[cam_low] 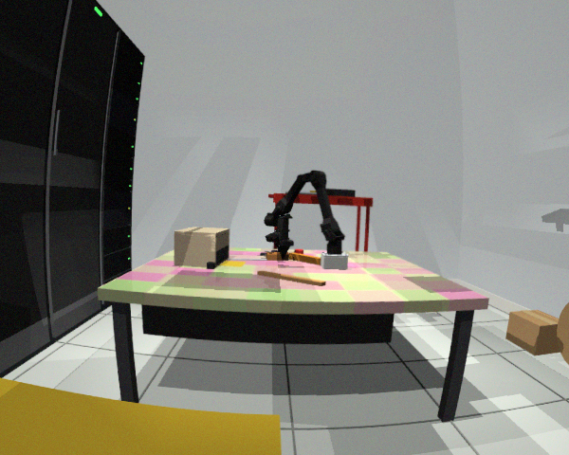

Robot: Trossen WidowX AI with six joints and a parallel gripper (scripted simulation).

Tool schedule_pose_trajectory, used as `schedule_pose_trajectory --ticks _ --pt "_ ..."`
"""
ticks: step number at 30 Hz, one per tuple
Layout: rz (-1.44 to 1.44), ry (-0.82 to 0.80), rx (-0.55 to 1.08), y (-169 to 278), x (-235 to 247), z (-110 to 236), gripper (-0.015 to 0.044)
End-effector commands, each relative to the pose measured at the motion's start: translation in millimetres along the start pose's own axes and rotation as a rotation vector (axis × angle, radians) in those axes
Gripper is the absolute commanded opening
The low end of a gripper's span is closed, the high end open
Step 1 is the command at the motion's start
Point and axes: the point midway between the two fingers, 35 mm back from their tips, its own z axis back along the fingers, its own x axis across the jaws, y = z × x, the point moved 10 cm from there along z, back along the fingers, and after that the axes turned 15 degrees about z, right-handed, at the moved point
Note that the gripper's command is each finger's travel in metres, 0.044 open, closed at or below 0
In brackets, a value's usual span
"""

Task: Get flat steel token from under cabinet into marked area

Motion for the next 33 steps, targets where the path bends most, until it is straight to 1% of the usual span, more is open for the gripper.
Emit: schedule_pose_trajectory --ticks 1,33 --pt "-0.006 0.002 -0.001 -9.1 -2.7 0.2 0.0000" --pt "-0.012 0.003 -0.006 -57.0 -16.7 1.0 0.0000"
